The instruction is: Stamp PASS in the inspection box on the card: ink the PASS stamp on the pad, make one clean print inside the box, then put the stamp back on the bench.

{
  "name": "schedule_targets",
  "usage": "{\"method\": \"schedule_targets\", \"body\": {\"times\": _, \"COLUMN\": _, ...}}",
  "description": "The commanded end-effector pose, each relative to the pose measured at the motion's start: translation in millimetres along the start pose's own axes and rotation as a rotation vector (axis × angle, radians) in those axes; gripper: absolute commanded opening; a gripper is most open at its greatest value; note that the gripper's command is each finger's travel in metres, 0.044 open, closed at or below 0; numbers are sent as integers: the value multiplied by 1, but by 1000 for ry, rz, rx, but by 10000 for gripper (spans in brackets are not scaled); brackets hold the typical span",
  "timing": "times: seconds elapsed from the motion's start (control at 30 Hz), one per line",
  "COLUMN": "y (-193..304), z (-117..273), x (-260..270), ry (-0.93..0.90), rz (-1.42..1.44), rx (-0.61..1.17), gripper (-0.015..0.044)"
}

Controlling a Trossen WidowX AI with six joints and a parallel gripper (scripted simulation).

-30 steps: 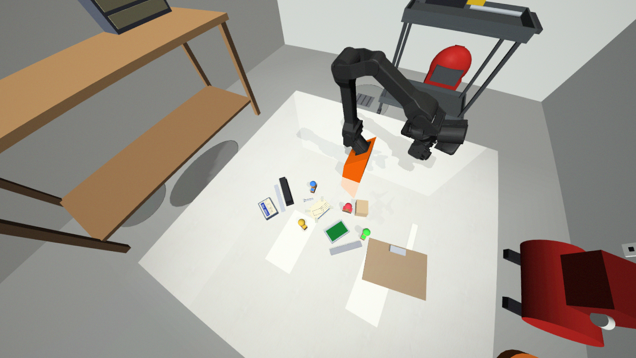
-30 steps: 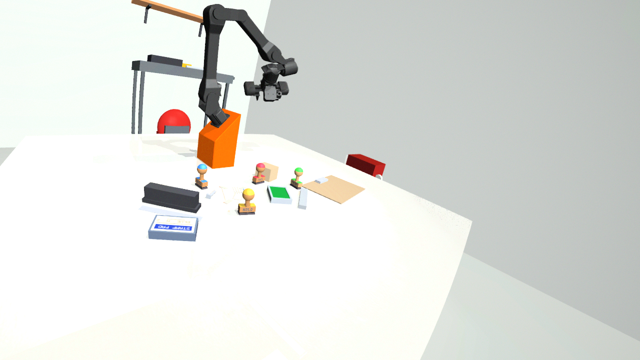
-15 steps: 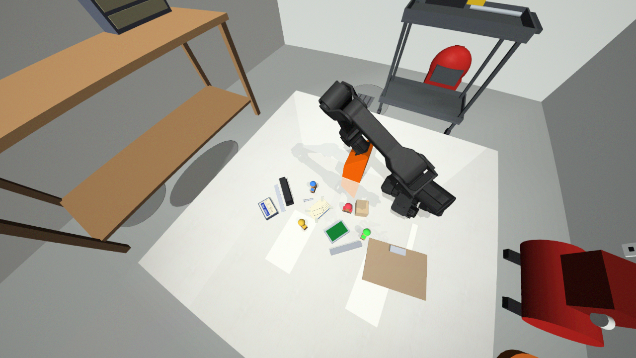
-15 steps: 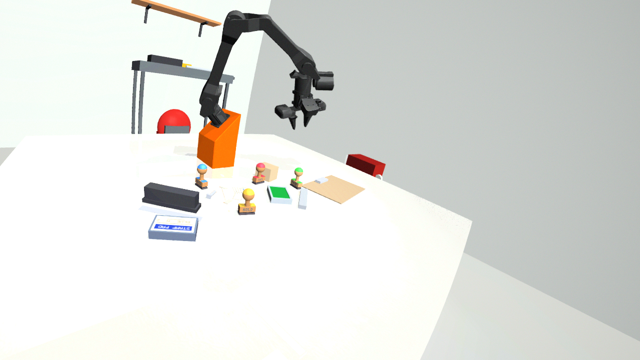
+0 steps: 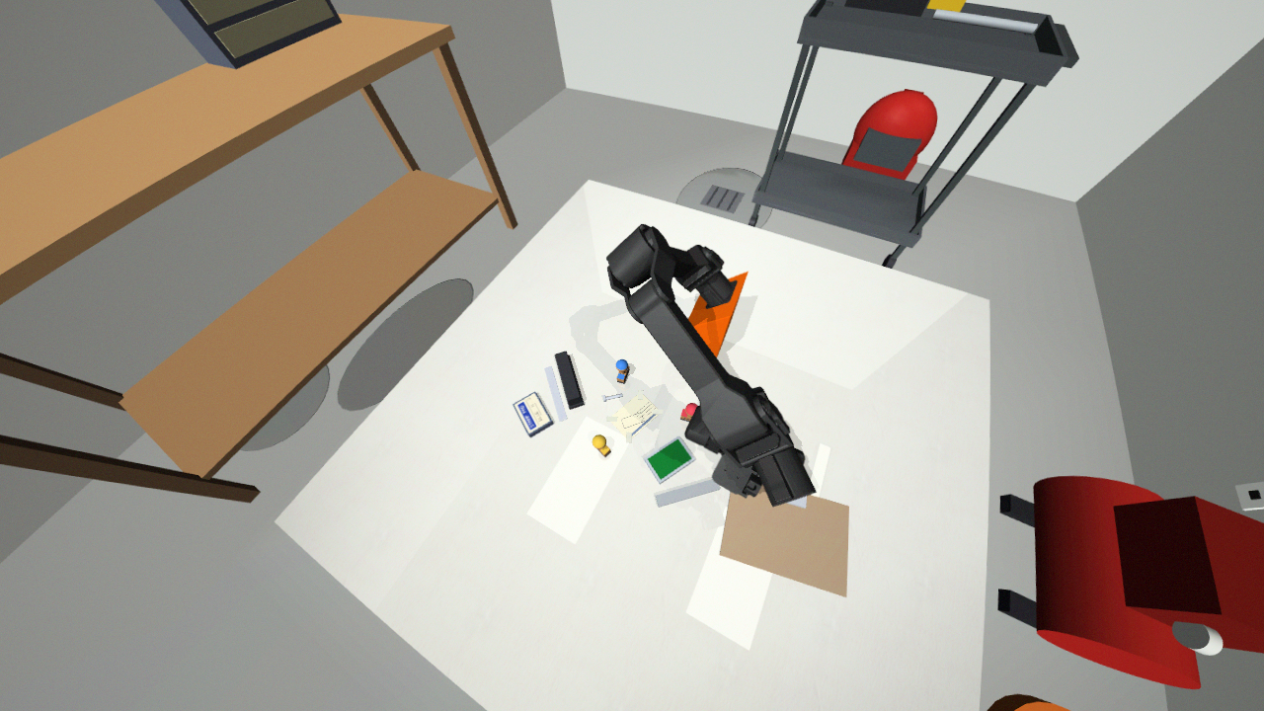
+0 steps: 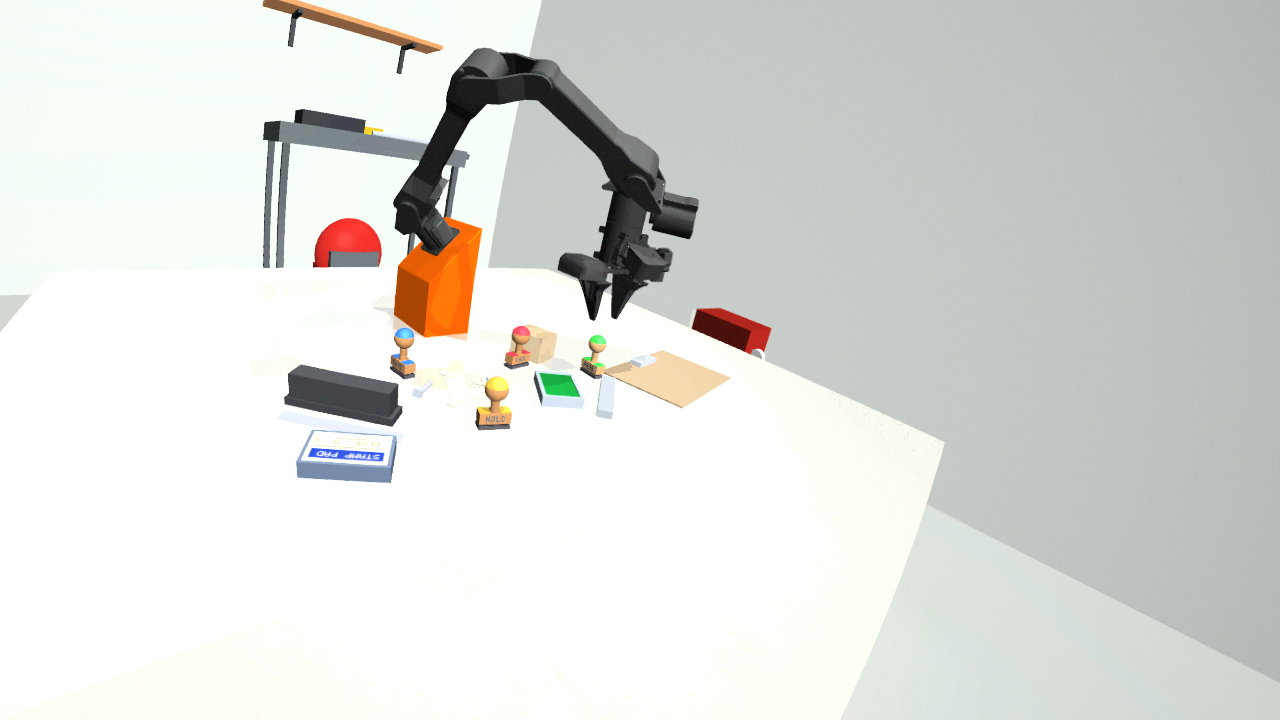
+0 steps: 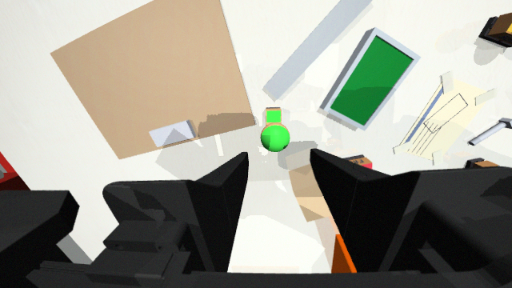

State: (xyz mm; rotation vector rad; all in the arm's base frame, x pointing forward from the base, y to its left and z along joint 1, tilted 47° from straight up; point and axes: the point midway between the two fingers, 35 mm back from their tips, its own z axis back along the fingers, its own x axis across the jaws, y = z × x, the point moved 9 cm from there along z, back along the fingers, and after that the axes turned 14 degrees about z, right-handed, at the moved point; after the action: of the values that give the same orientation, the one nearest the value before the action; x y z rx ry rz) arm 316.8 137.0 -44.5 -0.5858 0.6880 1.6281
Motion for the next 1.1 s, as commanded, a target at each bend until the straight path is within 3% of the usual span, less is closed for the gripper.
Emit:
{"method": "schedule_targets", "body": {"times": 0.0, "y": 2, "z": 1, "x": 3, "ry": 12, "rz": 21, "rx": -9, "gripper": 227}}
{"method": "schedule_targets", "body": {"times": 1.07, "y": 0, "z": -49, "x": 2, "ry": 12, "rz": 21, "rx": -10, "gripper": 227}}
